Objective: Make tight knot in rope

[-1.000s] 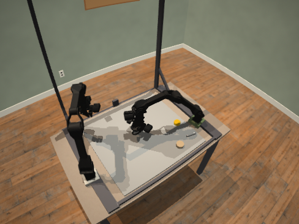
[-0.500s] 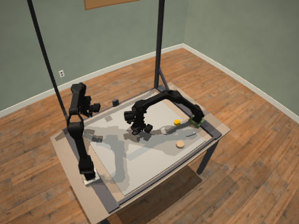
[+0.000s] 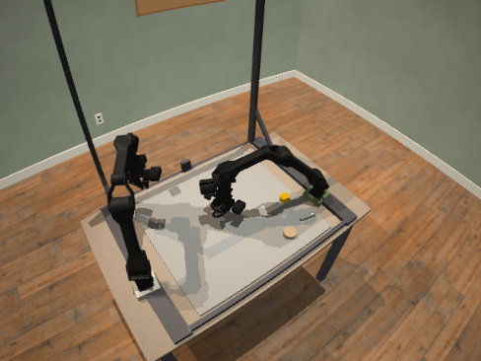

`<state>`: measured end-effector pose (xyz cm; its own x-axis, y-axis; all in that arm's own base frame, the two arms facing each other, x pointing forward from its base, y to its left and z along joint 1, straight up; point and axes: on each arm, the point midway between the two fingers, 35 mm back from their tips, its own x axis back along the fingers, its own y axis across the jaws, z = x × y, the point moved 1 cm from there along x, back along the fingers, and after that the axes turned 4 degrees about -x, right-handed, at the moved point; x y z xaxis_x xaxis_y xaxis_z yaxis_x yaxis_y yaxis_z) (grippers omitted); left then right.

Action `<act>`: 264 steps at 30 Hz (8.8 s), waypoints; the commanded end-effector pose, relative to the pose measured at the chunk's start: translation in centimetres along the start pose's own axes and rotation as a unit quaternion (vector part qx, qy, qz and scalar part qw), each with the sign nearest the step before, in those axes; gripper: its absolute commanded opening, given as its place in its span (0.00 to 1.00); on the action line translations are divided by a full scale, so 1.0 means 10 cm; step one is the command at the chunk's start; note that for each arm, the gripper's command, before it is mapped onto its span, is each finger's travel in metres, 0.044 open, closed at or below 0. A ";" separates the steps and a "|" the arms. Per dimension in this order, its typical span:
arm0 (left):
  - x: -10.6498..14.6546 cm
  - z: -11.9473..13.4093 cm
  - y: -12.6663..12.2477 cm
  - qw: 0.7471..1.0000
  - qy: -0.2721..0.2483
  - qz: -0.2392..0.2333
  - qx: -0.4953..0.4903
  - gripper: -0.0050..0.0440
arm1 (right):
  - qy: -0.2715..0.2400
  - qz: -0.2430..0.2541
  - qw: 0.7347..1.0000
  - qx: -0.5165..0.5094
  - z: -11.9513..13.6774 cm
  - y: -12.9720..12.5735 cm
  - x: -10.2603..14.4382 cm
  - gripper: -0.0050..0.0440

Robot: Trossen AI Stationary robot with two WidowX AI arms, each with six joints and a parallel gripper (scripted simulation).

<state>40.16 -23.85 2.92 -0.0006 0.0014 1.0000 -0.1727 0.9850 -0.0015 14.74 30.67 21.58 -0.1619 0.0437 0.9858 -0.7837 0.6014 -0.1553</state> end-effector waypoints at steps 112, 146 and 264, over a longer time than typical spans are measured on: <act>0.18 0.26 0.36 1.000 -0.011 0.008 -0.001 0.16 | -0.012 -0.003 1.000 -0.004 0.01 -0.02 0.08 0.28; 0.71 0.27 0.36 1.000 -0.011 0.008 -0.001 0.28 | -0.012 -0.003 1.000 -0.004 0.01 -0.02 0.08 0.28; 1.28 1.76 -0.01 0.835 -0.010 0.005 -0.549 0.28 | -0.012 -0.003 1.000 -0.004 0.01 -0.02 0.08 0.28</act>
<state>22.03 -27.06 15.50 -0.0033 0.0057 1.0000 0.8363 0.5482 -0.0004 14.74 30.67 21.58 -0.1619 0.0437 0.9858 -0.7837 0.6014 -0.1553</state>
